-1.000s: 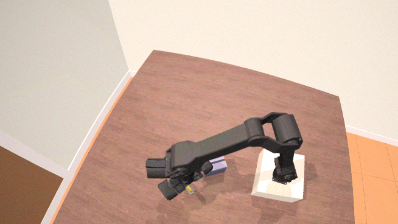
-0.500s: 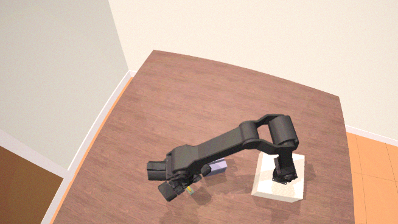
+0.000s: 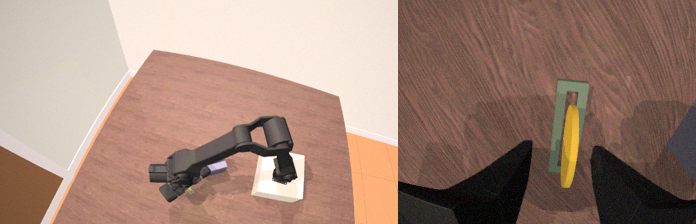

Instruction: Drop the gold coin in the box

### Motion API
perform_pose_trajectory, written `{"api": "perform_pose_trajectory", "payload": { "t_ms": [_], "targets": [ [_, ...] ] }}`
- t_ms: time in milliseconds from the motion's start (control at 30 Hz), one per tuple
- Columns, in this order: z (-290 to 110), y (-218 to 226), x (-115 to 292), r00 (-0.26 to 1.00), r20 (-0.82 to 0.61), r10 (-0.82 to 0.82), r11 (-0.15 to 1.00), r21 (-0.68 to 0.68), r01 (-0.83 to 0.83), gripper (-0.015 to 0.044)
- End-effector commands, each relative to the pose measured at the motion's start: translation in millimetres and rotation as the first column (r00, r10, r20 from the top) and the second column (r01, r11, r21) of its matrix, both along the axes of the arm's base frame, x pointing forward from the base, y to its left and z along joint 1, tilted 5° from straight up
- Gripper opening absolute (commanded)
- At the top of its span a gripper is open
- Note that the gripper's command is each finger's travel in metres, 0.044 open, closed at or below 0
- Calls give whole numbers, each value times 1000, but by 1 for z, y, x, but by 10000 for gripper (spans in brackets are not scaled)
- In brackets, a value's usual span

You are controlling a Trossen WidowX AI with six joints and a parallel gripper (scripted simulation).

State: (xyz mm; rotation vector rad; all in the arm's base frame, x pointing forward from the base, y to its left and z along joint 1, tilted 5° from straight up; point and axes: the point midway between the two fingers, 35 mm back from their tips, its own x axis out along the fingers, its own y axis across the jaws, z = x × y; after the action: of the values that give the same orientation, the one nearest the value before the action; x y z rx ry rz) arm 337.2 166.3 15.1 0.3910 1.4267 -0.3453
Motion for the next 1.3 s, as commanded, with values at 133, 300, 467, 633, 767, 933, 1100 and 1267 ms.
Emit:
{"api": "perform_pose_trajectory", "payload": {
  "t_ms": [133, 300, 467, 633, 767, 933, 1100, 1267],
  "targets": [
    [-16, -2, -2, 1000, -9, -2, 1000, -9, 2, 161],
    [-23, -3, -2, 1000, -9, -2, 1000, -9, 2, 161],
    [-24, -3, -2, 1000, -9, -2, 1000, -9, 2, 56],
    [-24, -3, -2, 1000, -9, -2, 1000, -9, 2, 3],
    [-24, -3, -2, 1000, -9, -2, 1000, -9, 2, 0],
    [-20, -2, -1, 1000, -9, -2, 1000, -9, 2, 0],
    [-7, -1, -1, 1000, -9, -2, 1000, -8, 2, 0],
    [5, -1, -1, 1000, -9, -2, 1000, -8, 2, 0]
  ]
}}
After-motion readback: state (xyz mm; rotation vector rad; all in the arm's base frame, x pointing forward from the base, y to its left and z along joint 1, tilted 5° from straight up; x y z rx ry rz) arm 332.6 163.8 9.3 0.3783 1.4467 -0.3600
